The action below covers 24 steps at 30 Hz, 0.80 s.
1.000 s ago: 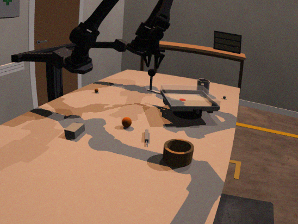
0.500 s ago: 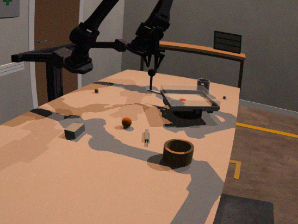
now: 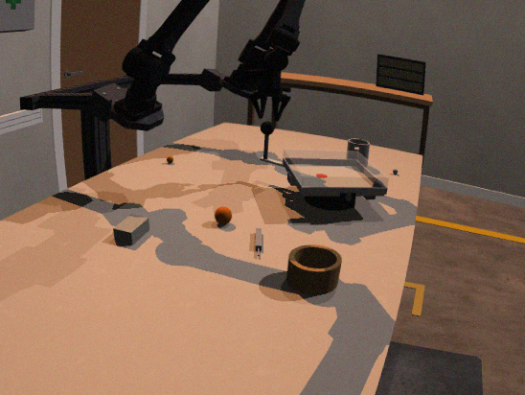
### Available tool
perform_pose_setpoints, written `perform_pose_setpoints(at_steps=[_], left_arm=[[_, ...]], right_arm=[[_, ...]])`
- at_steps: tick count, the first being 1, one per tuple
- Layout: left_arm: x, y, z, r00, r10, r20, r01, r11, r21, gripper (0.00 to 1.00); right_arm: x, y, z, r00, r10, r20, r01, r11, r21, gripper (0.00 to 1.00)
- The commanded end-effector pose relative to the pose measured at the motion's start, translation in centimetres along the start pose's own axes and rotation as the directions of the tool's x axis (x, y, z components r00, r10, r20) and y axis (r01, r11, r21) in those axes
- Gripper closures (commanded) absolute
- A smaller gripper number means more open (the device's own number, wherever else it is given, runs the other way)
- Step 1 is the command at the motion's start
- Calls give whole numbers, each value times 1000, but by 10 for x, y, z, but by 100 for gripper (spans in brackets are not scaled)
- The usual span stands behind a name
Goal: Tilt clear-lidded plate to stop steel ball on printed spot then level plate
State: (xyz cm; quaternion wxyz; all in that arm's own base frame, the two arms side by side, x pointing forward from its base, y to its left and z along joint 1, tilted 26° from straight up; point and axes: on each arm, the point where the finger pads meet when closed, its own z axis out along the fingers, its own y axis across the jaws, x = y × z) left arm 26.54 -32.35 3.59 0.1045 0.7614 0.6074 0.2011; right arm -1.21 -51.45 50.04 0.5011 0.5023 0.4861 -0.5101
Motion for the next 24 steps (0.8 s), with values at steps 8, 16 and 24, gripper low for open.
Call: perform_pose_setpoints(at_steps=[8,16,24], left_arm=[[4,-4,16,1000,8,-16,-7,1000,18,43],[4,-4,22,1000,8,-16,-7,1000,18,43],[4,-4,30,1000,8,-16,-7,1000,18,43]], right_arm=[[-45,-11,-3,998,-9,66,8,1000,19,0],[-45,-11,-3,998,-9,66,8,1000,19,0],[-45,-11,-3,998,-9,66,8,1000,19,0]])
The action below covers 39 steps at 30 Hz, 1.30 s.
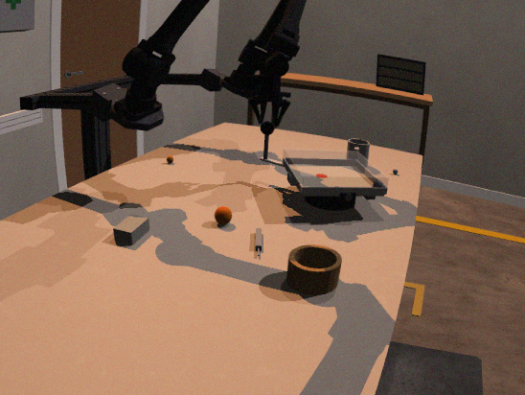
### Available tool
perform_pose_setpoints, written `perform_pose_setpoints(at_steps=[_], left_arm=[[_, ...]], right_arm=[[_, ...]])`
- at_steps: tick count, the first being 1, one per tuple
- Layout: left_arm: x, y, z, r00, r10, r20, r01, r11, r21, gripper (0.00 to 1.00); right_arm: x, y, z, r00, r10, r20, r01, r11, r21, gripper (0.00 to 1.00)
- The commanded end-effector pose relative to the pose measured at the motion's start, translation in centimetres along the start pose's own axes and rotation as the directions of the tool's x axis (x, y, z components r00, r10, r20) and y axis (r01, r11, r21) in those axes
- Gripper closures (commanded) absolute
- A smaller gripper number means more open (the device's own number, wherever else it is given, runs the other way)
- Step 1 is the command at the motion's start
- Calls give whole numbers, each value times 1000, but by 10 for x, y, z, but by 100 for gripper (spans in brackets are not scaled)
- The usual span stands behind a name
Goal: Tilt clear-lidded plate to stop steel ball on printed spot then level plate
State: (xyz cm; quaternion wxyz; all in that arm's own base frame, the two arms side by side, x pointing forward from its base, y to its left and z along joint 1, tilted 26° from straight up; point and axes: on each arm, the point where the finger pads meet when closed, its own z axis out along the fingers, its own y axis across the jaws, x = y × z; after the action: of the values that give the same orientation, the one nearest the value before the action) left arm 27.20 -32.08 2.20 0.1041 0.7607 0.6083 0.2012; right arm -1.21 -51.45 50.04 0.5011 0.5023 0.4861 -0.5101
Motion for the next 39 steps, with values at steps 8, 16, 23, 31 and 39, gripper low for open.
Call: perform_pose_setpoints(at_steps=[8,16,23,31,39], left_arm=[[3,-4,22,1000,10,-15,-10,1000,17,43],[3,-5,29,1000,12,-13,-11,1000,16,43],[4,-4,32,1000,10,-14,-9,1000,17,43],[4,-5,34,1000,10,-15,-10,1000,18,43],[4,-6,34,1000,11,-15,-10,1000,18,43]], right_arm=[[-45,-11,-3,998,-9,66,8,1000,19,0],[-45,-11,-3,998,-9,66,8,1000,19,0],[-45,-11,-3,998,-9,66,8,1000,19,0],[-45,-11,-3,998,-9,66,8,1000,19,0],[-45,-11,-3,998,-9,66,8,1000,19,0]])
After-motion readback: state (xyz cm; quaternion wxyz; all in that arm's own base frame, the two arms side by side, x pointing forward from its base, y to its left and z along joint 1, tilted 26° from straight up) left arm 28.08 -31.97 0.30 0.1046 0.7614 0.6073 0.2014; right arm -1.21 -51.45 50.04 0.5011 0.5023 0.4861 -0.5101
